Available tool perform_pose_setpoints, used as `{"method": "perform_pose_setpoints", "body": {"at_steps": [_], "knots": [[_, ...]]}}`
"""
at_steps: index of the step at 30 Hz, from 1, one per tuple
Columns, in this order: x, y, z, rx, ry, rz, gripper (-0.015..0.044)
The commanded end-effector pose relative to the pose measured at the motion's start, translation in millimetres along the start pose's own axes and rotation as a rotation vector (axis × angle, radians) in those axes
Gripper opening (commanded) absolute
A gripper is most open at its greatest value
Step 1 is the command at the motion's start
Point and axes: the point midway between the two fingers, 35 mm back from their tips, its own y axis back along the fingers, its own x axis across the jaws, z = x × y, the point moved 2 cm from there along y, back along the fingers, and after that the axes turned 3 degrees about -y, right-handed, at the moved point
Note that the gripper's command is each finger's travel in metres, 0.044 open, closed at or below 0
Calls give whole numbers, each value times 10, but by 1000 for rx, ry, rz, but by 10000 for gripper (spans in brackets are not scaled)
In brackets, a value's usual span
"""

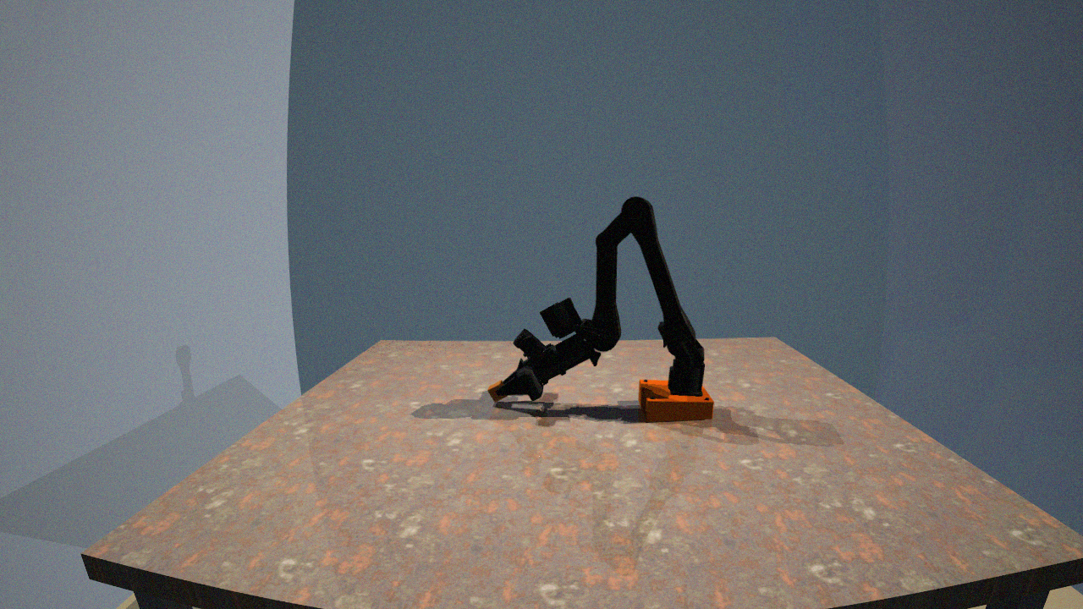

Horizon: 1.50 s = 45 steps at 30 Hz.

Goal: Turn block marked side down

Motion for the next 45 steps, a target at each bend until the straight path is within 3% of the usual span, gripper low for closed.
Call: {"method": "perform_pose_setpoints", "body": {"at_steps": [1,6,23,45], "knots": [[8,9,-16,0,-7,5,0],[8,9,-16,0,-7,5,0],[8,9,-16,0,-7,5,440],[8,9,-16,0,-7,5,440]]}}
